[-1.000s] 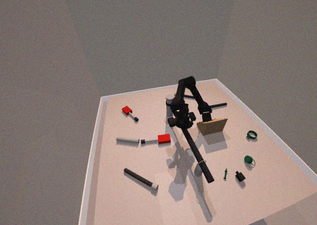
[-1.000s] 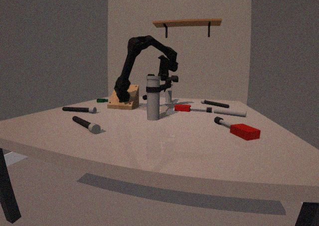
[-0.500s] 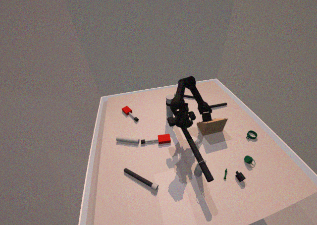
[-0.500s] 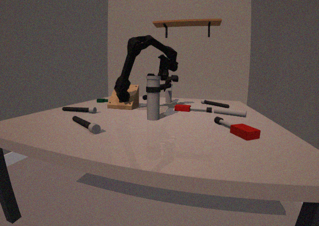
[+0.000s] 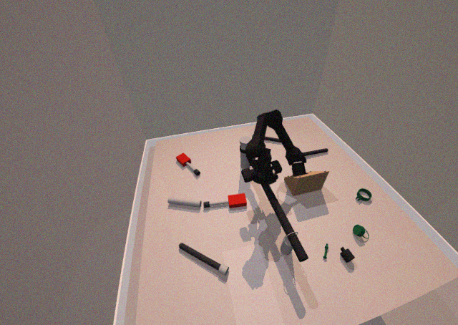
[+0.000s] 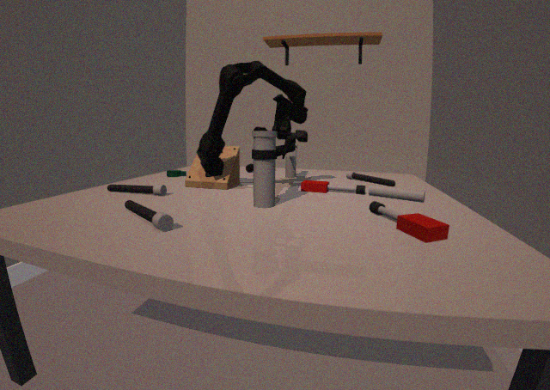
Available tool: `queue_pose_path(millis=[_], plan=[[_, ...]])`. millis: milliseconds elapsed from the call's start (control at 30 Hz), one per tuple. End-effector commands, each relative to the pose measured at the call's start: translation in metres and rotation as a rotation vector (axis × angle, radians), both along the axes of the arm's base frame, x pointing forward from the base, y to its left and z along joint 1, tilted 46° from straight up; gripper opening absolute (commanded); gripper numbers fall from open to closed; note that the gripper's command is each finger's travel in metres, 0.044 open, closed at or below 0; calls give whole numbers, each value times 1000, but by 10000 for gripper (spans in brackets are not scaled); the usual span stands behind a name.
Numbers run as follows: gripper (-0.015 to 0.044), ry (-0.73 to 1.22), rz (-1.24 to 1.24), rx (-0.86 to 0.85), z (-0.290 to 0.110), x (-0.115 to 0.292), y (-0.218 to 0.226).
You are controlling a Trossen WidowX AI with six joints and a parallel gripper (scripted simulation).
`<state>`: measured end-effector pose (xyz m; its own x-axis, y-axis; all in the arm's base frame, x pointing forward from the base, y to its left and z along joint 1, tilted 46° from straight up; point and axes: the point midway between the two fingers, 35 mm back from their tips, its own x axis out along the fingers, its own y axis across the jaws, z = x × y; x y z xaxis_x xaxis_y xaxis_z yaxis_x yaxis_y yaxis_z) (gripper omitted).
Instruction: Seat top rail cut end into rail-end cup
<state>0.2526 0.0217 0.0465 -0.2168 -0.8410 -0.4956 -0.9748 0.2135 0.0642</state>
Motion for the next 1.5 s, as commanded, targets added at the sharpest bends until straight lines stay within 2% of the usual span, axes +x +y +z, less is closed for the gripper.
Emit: queue_pose_path(millis=[0,900,1200,1467], plan=[[0,-8,10,-5,7,2,-2],[0,-7,10,-6,24,-1,-17],[0,-2,-1,-2,18,-1,-16],[210,-2,-1,-2,18,-1,-16]])
